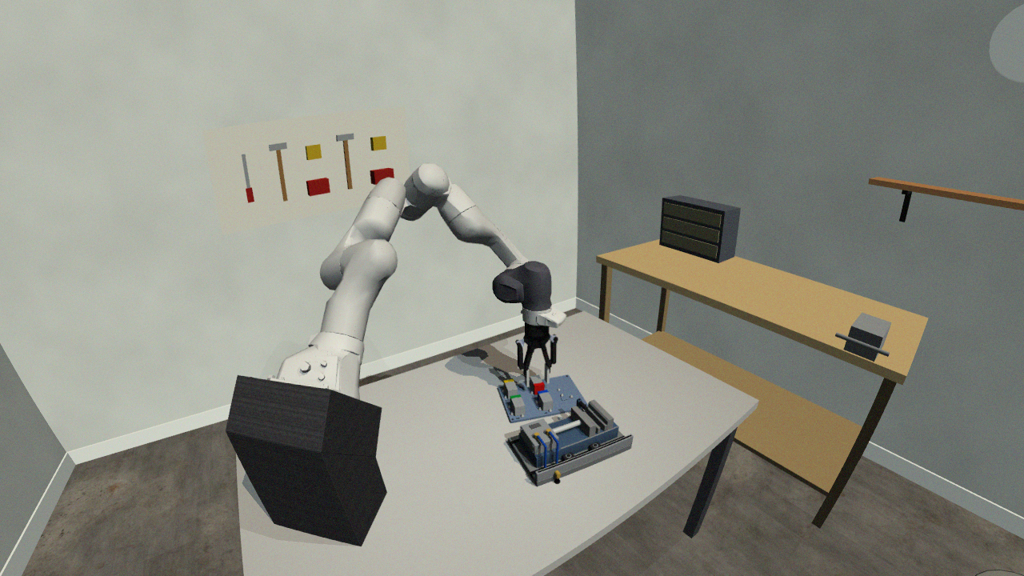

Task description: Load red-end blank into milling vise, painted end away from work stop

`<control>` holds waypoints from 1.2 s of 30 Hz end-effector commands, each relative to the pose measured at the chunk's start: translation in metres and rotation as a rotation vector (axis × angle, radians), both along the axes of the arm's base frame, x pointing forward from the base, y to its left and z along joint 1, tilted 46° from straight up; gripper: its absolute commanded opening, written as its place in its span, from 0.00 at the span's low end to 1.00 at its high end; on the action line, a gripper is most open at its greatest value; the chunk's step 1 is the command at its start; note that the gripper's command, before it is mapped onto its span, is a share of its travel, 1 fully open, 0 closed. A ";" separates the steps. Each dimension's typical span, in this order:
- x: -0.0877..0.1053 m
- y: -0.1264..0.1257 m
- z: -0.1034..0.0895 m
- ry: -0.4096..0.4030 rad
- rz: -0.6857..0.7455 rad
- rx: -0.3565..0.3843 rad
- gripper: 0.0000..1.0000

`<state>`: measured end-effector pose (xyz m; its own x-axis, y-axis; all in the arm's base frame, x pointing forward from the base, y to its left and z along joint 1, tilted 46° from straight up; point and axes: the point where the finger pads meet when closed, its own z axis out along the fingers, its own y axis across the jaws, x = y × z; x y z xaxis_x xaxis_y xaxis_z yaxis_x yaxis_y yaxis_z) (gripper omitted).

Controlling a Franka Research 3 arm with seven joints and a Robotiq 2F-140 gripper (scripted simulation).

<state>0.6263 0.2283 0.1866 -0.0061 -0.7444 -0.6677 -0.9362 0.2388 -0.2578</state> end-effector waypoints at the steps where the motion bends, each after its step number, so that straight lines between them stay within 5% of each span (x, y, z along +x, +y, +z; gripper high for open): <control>1: 0.000 -0.002 0.000 -0.001 0.001 -0.002 0.41; 19: 0.000 0.001 -0.002 -0.001 0.001 -0.002 0.41; 20: 0.000 0.000 -0.001 0.002 -0.002 0.000 0.00; 36: 0.000 0.000 -0.001 0.002 -0.002 0.000 0.00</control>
